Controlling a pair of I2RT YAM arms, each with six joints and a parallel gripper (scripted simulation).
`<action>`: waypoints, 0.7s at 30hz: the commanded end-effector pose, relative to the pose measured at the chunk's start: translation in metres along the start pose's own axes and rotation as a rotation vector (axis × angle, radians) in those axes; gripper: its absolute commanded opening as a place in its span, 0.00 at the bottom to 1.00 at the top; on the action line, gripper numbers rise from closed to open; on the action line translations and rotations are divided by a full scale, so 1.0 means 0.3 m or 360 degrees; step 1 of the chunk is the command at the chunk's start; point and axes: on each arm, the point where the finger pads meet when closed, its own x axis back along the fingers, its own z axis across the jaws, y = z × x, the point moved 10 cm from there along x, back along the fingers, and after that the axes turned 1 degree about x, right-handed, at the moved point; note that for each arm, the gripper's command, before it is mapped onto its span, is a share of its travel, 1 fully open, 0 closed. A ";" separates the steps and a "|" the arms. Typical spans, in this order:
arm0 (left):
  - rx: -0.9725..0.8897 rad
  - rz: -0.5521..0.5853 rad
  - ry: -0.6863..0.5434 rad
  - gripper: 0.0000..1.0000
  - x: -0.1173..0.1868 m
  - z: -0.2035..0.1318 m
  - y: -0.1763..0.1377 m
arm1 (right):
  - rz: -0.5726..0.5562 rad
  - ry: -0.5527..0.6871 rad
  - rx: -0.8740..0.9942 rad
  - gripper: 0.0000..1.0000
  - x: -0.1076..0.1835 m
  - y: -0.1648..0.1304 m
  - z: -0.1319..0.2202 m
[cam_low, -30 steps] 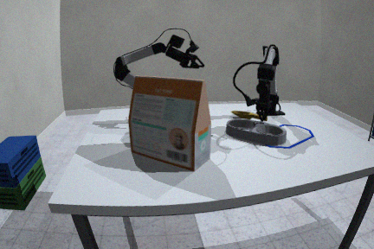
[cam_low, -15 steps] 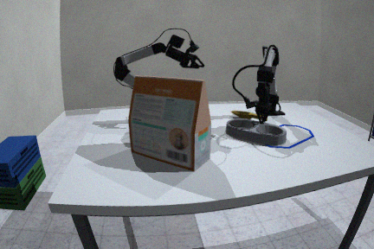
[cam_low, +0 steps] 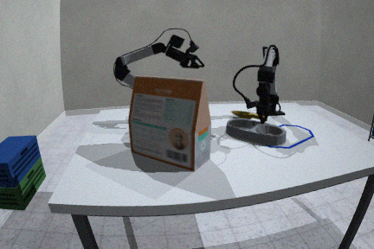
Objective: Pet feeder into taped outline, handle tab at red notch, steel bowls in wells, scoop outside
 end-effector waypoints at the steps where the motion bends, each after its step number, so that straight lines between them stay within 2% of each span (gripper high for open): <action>1: -0.0008 -0.0004 -0.0033 0.10 -0.032 0.008 0.001 | -0.0007 0.0004 0.0001 1.00 -0.003 0.003 0.002; 2: -0.0008 -0.0005 -0.0043 0.00 -0.032 0.005 0.002 | -0.0007 0.0004 0.0001 1.00 -0.003 0.003 0.002; 3: -0.0008 -0.0005 -0.0043 0.00 -0.032 0.005 0.002 | -0.0007 0.0004 0.0001 1.00 -0.003 0.003 0.002; 4: -0.0008 -0.0005 -0.0043 0.08 -0.032 0.006 0.002 | -0.0007 0.0004 0.0001 1.00 -0.003 0.003 0.002; 18: 0.0061 0.0000 -0.0012 0.08 -0.021 -0.008 0.019 | -0.0007 0.0004 0.0001 1.00 -0.003 0.003 0.002; 21: 0.0165 0.0002 -0.0006 0.08 -0.021 -0.011 0.012 | -0.0007 0.0004 0.0001 1.00 -0.003 0.003 0.002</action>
